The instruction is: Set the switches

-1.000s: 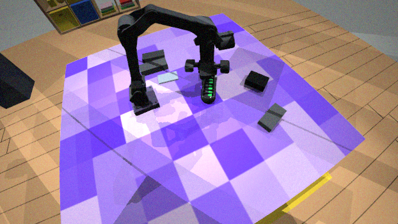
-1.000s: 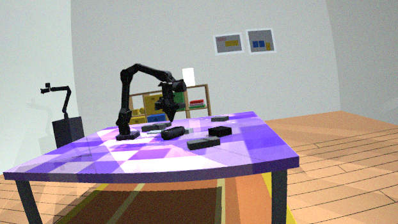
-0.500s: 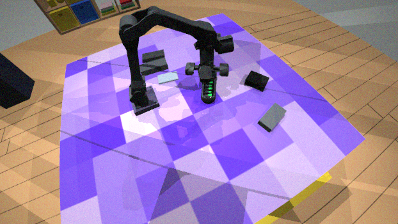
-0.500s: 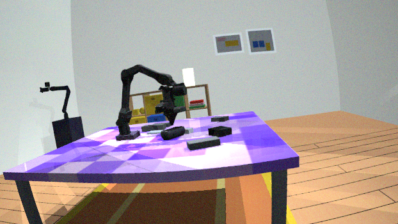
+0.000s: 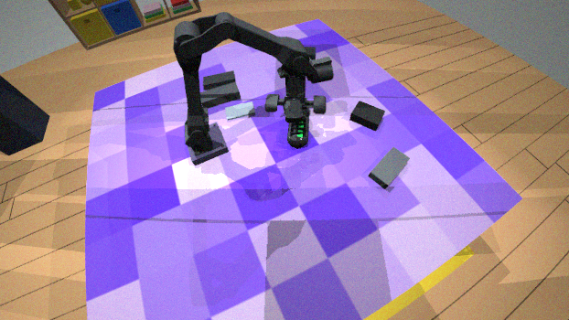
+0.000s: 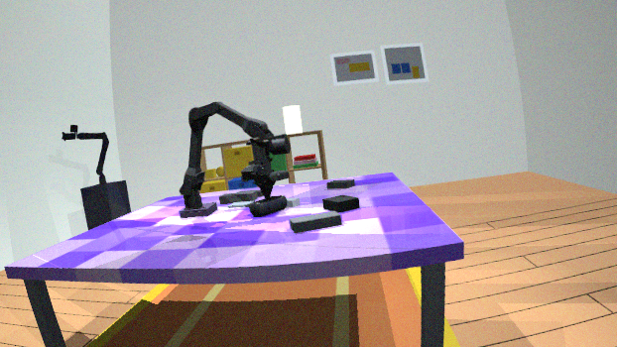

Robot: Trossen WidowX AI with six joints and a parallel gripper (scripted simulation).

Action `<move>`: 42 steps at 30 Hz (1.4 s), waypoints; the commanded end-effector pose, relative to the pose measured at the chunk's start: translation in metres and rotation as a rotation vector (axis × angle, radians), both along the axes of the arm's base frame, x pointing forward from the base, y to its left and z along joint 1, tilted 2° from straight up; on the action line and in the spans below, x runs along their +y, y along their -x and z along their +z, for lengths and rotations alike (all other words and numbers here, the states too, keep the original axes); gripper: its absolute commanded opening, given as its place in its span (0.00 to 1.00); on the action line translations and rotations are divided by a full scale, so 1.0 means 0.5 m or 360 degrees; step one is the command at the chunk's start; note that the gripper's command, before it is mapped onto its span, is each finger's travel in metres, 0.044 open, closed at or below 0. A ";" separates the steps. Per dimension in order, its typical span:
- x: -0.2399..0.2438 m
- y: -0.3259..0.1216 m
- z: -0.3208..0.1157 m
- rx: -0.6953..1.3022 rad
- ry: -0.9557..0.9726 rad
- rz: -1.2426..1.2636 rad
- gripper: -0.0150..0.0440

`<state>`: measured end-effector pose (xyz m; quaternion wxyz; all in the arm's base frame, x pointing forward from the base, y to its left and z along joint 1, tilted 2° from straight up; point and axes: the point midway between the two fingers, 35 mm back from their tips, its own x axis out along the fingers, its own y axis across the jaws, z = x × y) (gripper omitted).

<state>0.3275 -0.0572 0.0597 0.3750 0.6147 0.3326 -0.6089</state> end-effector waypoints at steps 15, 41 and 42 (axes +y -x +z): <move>0.004 0.003 0.081 0.0000 -0.0003 -0.0002 0.25; 0.074 -0.037 0.045 -0.0002 -0.0007 -0.0002 0.25; 0.074 -0.037 0.042 -0.0002 -0.0007 -0.0002 0.25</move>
